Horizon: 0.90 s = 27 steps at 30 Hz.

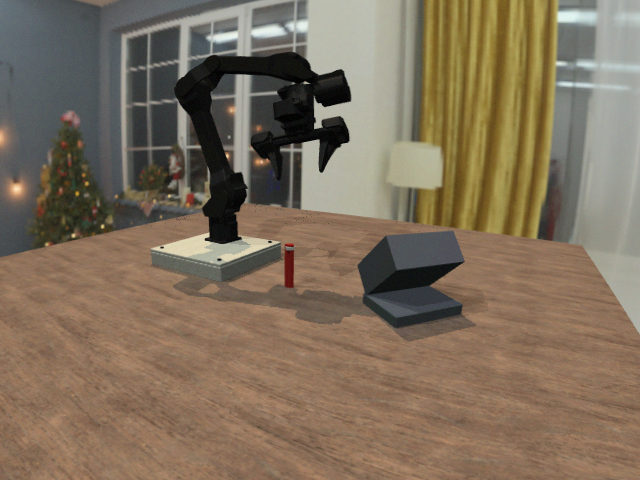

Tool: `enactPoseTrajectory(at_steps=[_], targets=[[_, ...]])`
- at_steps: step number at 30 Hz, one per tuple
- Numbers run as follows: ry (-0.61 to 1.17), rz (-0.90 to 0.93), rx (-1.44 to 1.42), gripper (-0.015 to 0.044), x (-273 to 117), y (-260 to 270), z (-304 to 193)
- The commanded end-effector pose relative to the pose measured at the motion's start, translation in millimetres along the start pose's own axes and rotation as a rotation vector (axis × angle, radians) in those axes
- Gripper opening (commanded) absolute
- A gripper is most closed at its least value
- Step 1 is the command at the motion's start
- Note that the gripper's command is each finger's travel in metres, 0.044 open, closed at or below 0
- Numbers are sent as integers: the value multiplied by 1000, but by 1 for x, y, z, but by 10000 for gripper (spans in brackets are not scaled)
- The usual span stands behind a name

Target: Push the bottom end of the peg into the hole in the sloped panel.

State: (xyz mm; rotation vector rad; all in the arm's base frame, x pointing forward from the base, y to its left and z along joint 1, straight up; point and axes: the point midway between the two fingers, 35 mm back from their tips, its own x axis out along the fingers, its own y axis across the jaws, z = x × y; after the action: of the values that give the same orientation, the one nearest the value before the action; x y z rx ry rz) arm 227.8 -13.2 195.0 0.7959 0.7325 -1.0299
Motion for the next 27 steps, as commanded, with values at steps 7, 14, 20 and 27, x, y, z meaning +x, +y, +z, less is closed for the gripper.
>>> enactPoseTrajectory(at_steps=[7,14,20,27], targets=[[23,-22,-118,440,6,0,0],[58,-45,-267,440,13,1,0],[91,-59,-393,440,19,1,-1],[132,-69,-538,440,27,1,0]])
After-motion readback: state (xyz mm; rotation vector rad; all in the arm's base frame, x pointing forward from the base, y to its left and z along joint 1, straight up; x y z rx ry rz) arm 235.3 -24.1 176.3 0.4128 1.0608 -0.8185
